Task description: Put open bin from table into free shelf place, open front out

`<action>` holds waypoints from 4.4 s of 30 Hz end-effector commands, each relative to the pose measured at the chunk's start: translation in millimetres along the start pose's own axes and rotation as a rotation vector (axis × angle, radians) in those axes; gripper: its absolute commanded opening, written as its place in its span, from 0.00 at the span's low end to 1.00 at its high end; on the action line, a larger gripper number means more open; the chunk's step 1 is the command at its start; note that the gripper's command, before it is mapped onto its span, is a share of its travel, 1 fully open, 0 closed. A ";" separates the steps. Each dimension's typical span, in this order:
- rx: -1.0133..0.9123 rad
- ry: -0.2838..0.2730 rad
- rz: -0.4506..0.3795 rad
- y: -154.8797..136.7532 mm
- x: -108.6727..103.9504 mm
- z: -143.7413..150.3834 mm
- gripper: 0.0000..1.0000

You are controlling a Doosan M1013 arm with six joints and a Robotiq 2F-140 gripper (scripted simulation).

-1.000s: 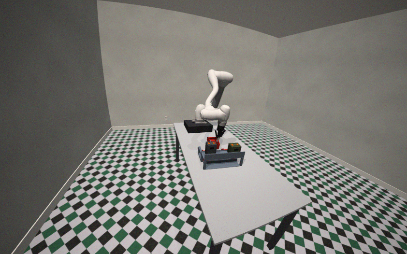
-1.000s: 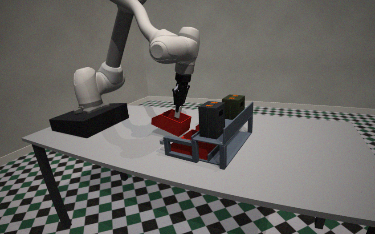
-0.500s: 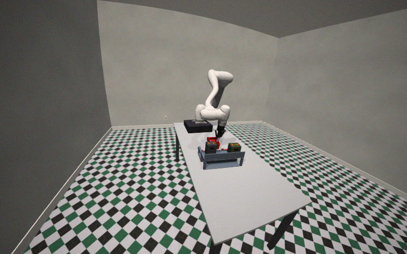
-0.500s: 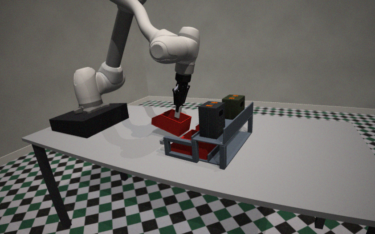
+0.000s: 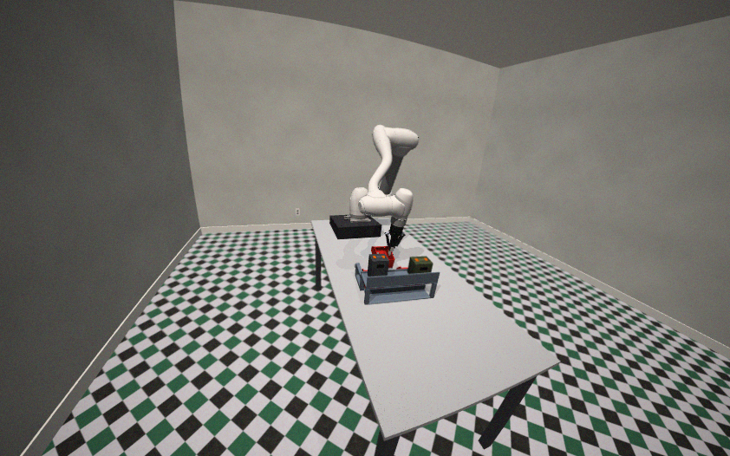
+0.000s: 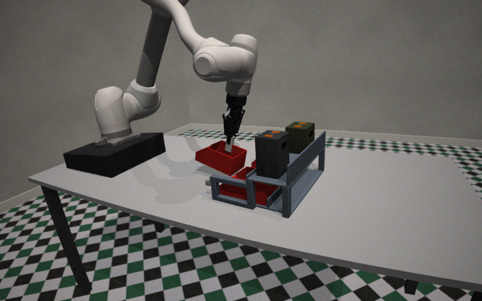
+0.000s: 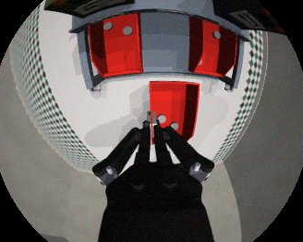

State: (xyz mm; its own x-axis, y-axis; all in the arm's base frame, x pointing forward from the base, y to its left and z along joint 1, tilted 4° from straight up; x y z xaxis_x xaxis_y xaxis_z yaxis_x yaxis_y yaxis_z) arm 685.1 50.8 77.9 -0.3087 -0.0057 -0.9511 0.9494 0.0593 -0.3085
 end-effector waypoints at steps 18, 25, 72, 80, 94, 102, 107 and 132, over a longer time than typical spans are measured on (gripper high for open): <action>0.000 0.000 0.000 10.3 -2.7 1.1 0.00; 0.000 0.000 0.000 16.7 -4.2 1.8 0.00; 0.000 0.000 0.000 63.4 -15.6 6.7 0.00; 0.000 0.000 0.000 71.1 -17.5 7.5 0.00; 0.000 0.000 0.000 80.1 -19.7 8.5 0.00; 0.000 0.000 0.000 83.7 -20.6 8.8 0.00; 0.000 0.000 0.000 85.3 -21.0 9.0 0.00; 0.000 0.000 0.000 88.1 -21.6 9.3 0.00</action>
State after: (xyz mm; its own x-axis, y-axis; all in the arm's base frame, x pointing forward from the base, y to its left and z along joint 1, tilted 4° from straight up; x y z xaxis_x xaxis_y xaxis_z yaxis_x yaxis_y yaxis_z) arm 775.9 46.9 71.0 -0.3088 -0.0057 -0.9511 0.9493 0.0593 -0.3086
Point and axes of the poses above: the point where the finger pads meet when closed, its own x axis out along the fingers, its own z axis across the jaws, y = z × x, the point moved 10 cm from there along -x, back along the fingers, and after that the axes turned 6 degrees about -x, right-handed, at the moved point
